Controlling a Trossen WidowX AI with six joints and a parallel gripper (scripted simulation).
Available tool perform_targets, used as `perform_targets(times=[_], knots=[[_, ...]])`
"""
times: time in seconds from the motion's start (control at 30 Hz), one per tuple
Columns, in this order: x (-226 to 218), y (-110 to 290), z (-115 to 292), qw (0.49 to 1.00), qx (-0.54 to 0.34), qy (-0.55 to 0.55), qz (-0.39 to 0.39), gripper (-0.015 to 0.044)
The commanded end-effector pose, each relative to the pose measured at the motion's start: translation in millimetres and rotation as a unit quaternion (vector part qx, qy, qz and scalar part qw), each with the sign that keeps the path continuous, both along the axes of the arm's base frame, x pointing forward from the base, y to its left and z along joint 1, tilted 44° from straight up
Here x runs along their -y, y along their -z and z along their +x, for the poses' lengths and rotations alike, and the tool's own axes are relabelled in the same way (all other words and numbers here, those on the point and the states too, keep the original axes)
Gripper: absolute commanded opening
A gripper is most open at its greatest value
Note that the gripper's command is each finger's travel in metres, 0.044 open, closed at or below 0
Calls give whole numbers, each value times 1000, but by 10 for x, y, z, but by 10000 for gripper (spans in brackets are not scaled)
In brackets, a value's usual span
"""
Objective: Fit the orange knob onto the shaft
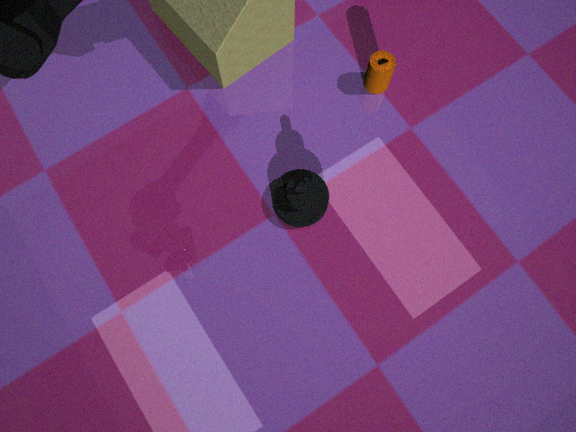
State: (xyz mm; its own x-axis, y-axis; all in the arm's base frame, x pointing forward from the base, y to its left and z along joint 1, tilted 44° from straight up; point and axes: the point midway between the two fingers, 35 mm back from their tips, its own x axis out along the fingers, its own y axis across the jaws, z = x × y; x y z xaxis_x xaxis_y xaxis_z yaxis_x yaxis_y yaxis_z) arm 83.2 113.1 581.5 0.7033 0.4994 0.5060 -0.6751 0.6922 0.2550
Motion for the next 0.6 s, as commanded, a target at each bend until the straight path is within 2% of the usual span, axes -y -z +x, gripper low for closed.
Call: perform_targets(times=[0.0,0.17,0.57], knots=[[0,0,0,1000,0,0,0,426],[-138,22,-46,999,20,23,-27,440],[-1135,394,-133,987,67,66,-133,440]])
